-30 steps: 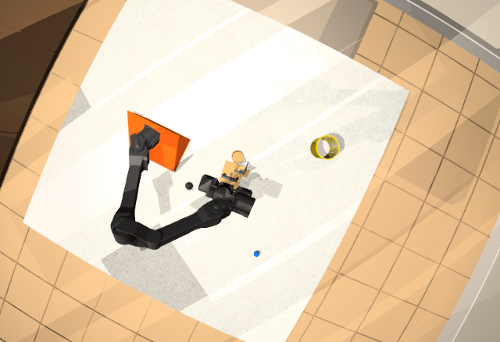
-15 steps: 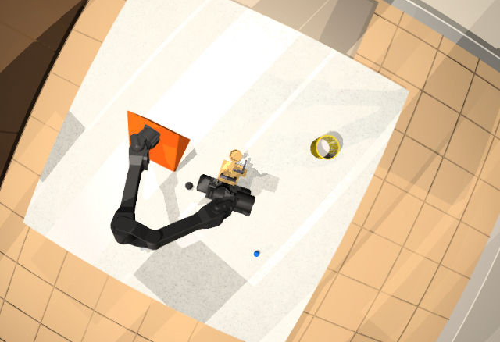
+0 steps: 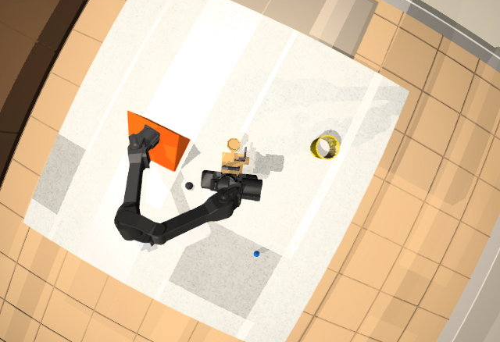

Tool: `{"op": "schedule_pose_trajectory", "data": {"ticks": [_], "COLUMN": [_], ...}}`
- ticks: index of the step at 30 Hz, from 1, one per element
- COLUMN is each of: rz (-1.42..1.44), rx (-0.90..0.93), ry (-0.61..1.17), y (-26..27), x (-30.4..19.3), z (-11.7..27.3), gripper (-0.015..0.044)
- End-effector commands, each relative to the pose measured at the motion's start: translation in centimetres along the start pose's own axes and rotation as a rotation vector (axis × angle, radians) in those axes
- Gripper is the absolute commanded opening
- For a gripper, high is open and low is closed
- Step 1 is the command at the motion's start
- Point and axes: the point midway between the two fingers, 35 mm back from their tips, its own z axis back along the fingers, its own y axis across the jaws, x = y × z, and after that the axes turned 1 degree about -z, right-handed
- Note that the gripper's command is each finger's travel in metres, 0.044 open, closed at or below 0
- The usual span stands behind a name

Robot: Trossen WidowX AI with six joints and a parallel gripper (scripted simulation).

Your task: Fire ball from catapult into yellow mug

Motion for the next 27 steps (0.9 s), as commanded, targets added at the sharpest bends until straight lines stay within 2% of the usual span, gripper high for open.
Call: {"op": "schedule_pose_trajectory", "data": {"ticks": [1,17,27], "rz": [0.118,0.649,0.671], "rx": [0.02,0.016,0.016], "ry": [0.004,-0.007,-0.008], "y": [1.0,4.1,4.6], "x": [-2.0,-11.4,-12.1], "z": [0.6,0.3,-0.3], "gripper": [0.0,0.0,0.0]}}
